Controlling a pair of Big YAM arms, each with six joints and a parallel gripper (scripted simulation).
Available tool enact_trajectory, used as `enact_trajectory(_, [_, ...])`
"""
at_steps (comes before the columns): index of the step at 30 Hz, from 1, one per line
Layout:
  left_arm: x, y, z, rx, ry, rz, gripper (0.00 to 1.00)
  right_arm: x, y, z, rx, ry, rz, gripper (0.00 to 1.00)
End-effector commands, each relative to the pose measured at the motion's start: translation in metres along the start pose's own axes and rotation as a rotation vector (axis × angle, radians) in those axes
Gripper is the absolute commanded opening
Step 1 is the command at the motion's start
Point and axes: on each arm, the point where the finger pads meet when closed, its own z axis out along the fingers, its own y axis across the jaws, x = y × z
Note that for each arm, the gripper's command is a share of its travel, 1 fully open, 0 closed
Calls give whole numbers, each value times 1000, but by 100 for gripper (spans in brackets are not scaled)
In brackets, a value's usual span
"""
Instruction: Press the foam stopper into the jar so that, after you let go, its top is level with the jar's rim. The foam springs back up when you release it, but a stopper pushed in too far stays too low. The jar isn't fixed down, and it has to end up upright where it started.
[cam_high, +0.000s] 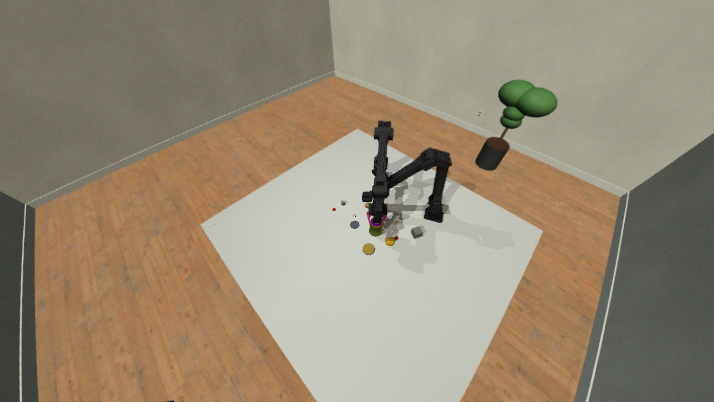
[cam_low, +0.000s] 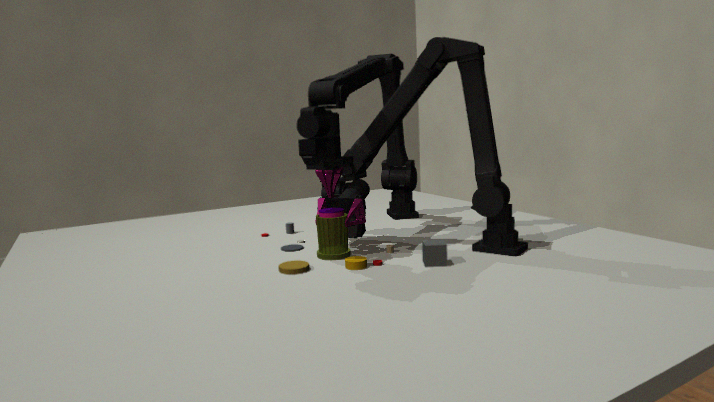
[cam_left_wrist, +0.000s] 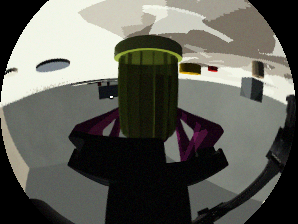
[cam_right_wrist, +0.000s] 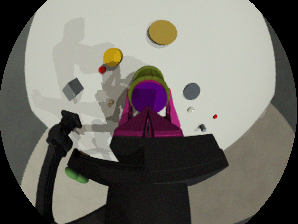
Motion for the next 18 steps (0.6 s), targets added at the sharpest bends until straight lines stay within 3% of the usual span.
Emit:
enact_trajectory(1, [6,5,-6,-21,1,-43,64,2,-6,-15,2,-29,5,0])
enact_trajectory(18, [7,5,-6,-21,1,-43,64,-3,-7,-19,4,-50,6,0])
